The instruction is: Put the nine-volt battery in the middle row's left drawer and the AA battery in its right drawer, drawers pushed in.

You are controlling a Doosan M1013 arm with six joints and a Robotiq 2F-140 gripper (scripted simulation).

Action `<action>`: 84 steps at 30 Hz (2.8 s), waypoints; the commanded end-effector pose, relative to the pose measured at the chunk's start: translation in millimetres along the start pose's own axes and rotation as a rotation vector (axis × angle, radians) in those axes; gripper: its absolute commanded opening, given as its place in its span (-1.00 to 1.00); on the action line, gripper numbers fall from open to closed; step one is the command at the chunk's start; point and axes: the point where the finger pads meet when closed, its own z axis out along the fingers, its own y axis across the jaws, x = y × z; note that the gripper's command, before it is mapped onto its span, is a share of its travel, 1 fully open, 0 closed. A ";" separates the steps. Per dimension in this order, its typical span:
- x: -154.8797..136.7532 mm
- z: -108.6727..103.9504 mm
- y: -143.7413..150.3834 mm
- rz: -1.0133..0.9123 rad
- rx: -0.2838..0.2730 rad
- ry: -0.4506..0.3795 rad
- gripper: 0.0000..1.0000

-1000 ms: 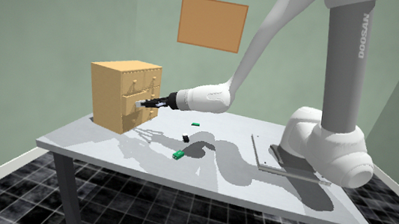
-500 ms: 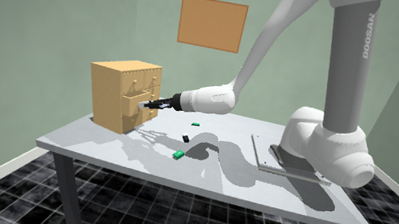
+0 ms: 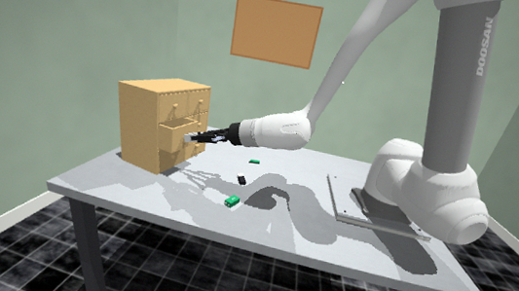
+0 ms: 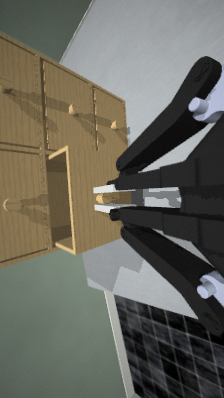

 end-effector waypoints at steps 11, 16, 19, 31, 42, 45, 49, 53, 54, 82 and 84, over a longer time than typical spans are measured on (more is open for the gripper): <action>-2.5 -7.0 0.0 0.000 0.000 0.000 -0.84; -3.0 -8.5 0.0 0.000 0.000 0.000 -0.84; -3.2 -8.9 0.0 0.000 0.000 0.000 -0.84; -3.2 -9.1 0.0 0.000 0.000 0.000 -0.84; -3.2 -9.1 0.0 0.000 0.000 0.000 -0.70; -3.2 -9.1 0.0 0.000 0.000 0.000 -0.65; -3.2 -9.1 0.0 0.000 0.000 0.000 -0.60; -3.3 -9.2 0.0 0.000 0.000 0.000 -0.60; -3.5 -9.7 0.0 0.000 0.000 0.000 -0.60; -19.6 -77.8 0.0 0.000 0.000 0.000 -0.60; -19.3 -89.0 0.0 0.000 0.000 0.000 -0.60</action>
